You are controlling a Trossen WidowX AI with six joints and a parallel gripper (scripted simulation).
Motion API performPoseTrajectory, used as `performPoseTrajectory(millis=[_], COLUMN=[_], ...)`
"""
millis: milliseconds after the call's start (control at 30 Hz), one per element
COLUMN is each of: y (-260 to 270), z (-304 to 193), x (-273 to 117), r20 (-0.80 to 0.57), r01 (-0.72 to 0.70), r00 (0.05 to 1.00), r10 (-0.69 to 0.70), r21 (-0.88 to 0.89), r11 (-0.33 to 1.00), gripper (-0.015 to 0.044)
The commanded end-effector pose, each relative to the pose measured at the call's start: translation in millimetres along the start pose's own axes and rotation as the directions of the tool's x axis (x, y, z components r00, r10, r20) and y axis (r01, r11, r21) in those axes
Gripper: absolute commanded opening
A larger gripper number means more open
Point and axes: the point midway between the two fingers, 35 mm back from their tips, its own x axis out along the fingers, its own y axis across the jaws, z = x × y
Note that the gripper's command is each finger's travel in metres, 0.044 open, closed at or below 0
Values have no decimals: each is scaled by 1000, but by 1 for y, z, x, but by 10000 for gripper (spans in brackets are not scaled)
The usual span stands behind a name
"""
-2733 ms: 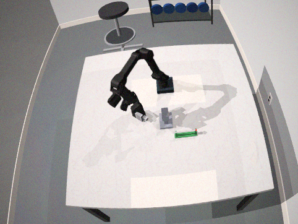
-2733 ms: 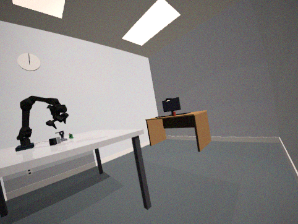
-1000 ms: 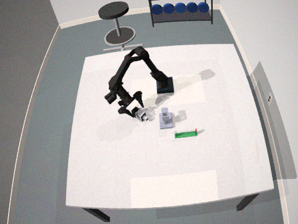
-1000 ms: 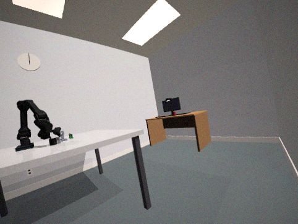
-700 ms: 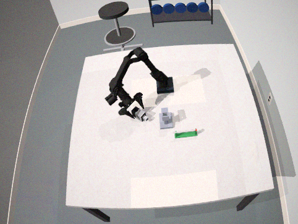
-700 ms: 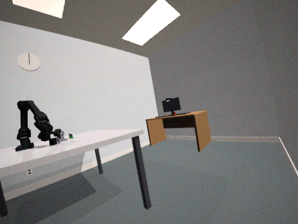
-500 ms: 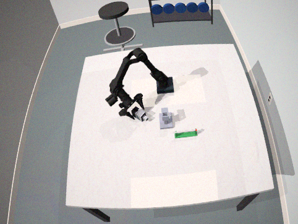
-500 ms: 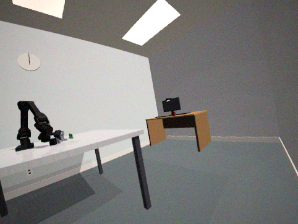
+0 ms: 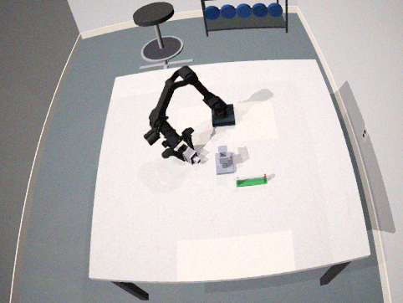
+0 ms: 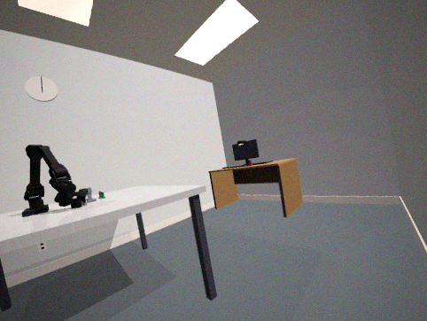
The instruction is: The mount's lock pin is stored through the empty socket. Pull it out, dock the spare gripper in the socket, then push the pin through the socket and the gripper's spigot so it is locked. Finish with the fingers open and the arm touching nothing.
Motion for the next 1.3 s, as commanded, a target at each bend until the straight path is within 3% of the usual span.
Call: performPoseTrajectory(millis=[0, 267, 467, 1067, 1267], y=[-1, 0, 2, 1, 1], z=[1, 1, -8, -82, -78], x=[1, 1, -9, -82, -80], r20=[3, 3, 3, 2, 13], r01=[2, 2, 2, 1, 4], r00=[1000, 1000, 1000, 1000, 1000], r10=[-2, -2, -2, -1, -4], r21=[-4, -4, -4, -5, -11], r11=[1000, 1000, 1000, 1000, 1000], gripper=[230, 157, 0, 0, 0])
